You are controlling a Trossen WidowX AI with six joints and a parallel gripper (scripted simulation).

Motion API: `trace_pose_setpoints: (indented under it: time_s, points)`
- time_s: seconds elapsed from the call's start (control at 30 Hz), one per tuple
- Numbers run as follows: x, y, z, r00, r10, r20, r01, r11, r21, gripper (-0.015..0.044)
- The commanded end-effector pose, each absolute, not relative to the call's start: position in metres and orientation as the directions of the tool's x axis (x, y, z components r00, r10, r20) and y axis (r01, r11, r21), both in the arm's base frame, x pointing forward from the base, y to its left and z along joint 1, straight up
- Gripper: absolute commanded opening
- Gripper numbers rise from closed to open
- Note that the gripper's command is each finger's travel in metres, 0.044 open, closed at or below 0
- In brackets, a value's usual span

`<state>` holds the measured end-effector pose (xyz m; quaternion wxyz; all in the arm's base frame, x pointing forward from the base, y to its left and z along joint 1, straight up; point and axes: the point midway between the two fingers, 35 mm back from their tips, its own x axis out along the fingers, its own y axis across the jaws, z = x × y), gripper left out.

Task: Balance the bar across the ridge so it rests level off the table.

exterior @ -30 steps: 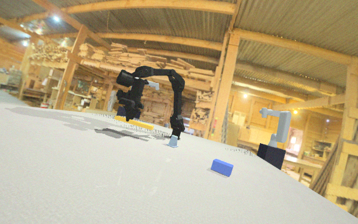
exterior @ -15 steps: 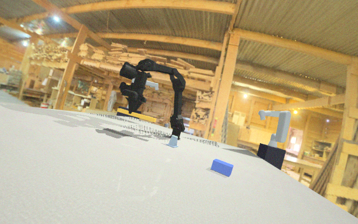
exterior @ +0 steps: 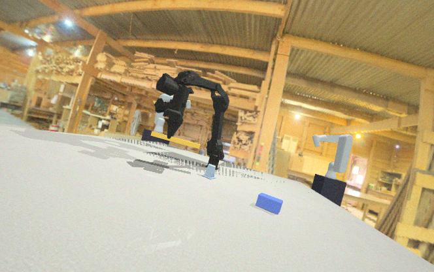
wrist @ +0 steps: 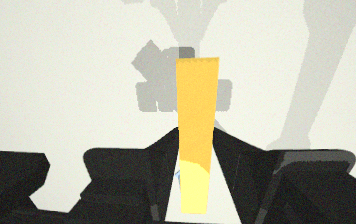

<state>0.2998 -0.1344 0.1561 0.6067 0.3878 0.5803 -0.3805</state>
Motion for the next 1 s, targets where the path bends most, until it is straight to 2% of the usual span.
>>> trace_pose_setpoints:
  time_s: [0.0, 0.97]
  points:
    - [0.297, -0.118, 0.156, 0.031, -0.012, -0.999, 0.876, 0.481, 0.021, 0.0]
    - [0.27, -0.007, 0.153, 0.029, -0.001, -1.0, 0.475, 0.88, 0.013, 0.0]
